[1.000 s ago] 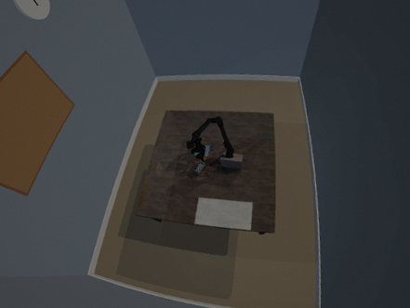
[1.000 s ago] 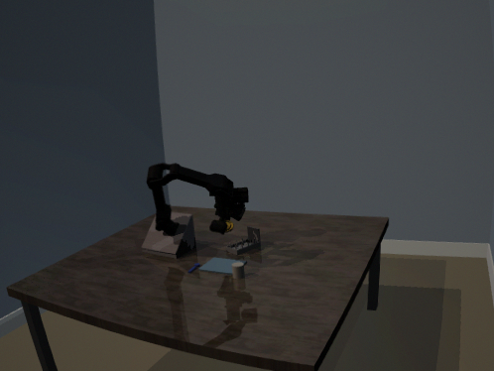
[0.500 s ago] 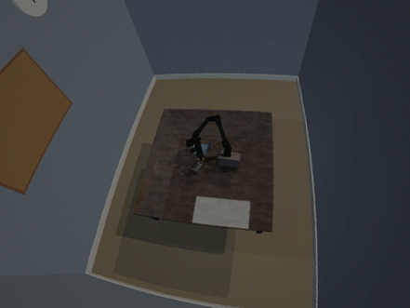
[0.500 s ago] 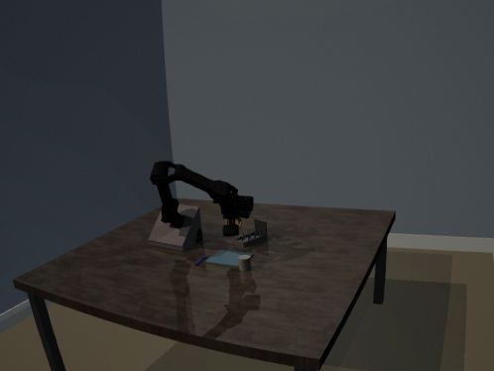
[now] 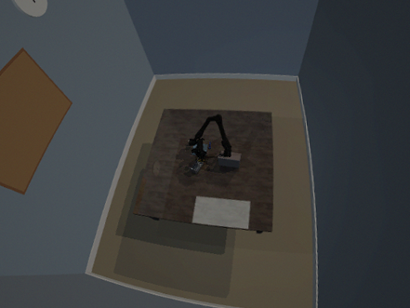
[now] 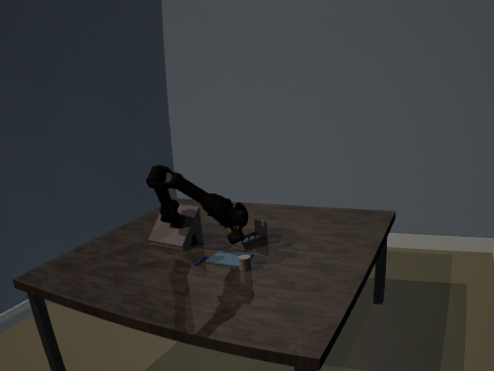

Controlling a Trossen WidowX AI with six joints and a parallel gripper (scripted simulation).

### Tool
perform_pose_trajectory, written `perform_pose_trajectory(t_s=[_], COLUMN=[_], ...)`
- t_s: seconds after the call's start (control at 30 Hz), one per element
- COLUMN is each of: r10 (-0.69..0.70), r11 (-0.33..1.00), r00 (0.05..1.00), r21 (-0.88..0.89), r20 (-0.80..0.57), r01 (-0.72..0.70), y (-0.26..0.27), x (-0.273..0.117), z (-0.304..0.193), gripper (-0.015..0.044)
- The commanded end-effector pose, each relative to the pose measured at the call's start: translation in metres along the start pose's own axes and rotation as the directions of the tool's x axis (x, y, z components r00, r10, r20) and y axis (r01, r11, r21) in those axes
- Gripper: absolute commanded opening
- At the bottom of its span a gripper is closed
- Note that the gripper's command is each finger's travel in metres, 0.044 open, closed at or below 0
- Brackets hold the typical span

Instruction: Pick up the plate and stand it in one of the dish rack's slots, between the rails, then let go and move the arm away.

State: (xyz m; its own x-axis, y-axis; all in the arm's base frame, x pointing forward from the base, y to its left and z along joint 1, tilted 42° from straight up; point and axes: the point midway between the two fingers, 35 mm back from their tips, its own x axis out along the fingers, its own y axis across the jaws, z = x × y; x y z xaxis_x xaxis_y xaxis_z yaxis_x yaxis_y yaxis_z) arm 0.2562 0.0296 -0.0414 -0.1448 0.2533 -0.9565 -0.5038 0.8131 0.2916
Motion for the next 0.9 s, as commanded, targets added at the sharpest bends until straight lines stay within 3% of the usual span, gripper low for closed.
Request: perform_pose_trajectory(t_s=[0.0, 0.43, 0.87], r10=[0.040, 0.106, 0.128], r11=[0.994, 0.928, 0.790], r00=[0.996, 0.951, 0.858], r21=[-0.101, -0.373, -0.574], r20=[0.076, 0.290, 0.498], r01=[-0.032, 0.010, 0.215], y=[-0.003, -0.014, -0.023], x=[0.002, 0.001, -0.006], z=[-0.003, -0.008, -0.014], gripper=[0.0000, 0.0000, 0.0000])
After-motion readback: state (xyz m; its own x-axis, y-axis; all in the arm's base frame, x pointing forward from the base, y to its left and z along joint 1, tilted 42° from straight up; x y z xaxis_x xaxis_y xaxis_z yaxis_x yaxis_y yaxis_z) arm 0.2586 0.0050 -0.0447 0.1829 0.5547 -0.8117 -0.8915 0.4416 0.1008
